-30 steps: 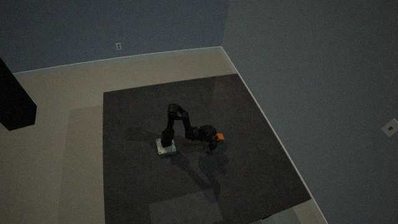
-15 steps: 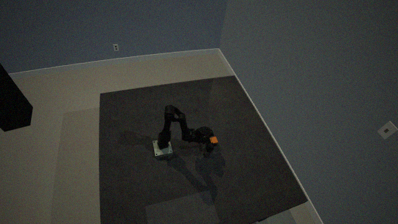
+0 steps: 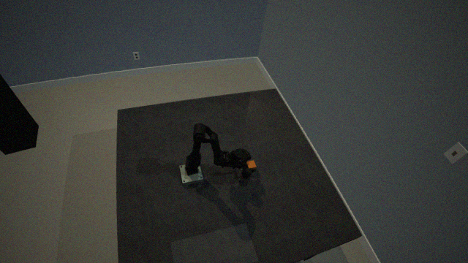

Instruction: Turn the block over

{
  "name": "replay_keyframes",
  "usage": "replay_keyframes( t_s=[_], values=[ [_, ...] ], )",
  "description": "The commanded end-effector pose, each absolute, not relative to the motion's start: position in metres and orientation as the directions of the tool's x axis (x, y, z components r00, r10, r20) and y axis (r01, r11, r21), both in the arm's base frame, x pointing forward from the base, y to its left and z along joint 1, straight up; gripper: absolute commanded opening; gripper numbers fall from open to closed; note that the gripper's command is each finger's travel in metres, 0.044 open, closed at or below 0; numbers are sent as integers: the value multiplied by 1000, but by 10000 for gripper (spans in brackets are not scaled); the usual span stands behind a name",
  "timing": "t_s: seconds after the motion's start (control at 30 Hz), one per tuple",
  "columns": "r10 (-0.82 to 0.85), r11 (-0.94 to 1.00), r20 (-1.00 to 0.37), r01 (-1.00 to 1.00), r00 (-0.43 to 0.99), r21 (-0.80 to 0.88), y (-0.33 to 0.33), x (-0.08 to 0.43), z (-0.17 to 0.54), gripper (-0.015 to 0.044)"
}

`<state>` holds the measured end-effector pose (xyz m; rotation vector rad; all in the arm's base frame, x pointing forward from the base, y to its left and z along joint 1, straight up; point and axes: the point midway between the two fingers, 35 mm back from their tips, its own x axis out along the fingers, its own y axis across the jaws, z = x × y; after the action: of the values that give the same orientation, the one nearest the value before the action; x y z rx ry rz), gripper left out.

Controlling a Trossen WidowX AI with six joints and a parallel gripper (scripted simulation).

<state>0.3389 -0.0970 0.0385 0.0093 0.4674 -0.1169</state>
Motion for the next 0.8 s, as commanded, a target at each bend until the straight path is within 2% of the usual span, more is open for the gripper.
replay_keyframes(
  t_s=[0.0, 0.6, 0.77],
  values=[
    [-107, 993, -452, 114, 886, -11, -96, 339, 38, 440],
    [-107, 993, -457, 114, 883, -11, -97, 339, 38, 440],
    [-101, 993, -600, 121, 794, -7, -102, 351, 45, 440]
  ],
)
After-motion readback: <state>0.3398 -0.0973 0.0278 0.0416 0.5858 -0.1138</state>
